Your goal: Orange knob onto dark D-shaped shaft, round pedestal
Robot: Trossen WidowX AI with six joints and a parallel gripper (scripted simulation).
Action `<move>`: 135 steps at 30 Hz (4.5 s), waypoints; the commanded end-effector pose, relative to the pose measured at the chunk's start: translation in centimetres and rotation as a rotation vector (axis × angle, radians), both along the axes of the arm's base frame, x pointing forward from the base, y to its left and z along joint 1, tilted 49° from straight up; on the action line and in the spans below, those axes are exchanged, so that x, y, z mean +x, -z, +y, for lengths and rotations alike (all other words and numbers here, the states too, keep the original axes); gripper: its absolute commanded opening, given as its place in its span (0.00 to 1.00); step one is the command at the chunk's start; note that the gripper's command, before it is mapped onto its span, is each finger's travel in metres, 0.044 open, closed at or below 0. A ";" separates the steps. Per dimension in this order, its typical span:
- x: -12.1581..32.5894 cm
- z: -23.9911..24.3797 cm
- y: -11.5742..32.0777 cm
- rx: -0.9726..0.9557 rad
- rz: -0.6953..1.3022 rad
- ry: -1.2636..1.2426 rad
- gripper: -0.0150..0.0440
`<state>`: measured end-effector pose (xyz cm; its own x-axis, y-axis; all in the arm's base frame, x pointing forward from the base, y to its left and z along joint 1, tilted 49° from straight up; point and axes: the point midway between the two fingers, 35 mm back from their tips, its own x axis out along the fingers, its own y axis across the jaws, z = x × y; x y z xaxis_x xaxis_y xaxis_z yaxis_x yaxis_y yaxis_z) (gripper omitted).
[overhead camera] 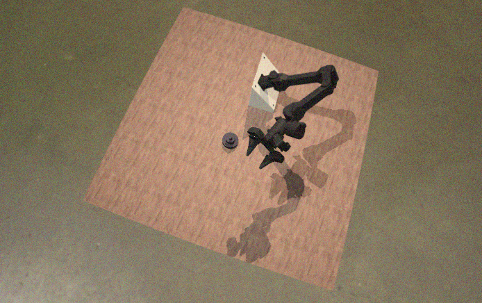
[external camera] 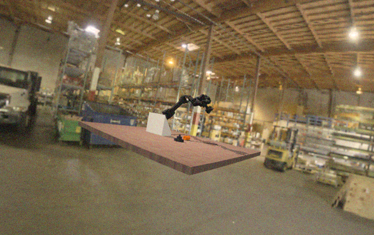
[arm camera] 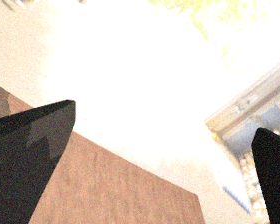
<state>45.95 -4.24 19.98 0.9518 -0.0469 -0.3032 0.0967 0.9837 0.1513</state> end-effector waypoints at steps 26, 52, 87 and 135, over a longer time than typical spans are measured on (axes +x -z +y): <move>-22.5 17.1 14.5 1.472 1.634 0.718 1.00; -22.5 19.9 17.1 1.472 1.634 0.718 1.00; -22.9 22.3 19.2 1.474 1.636 0.716 0.66; -22.7 23.0 16.0 1.109 1.337 0.967 0.56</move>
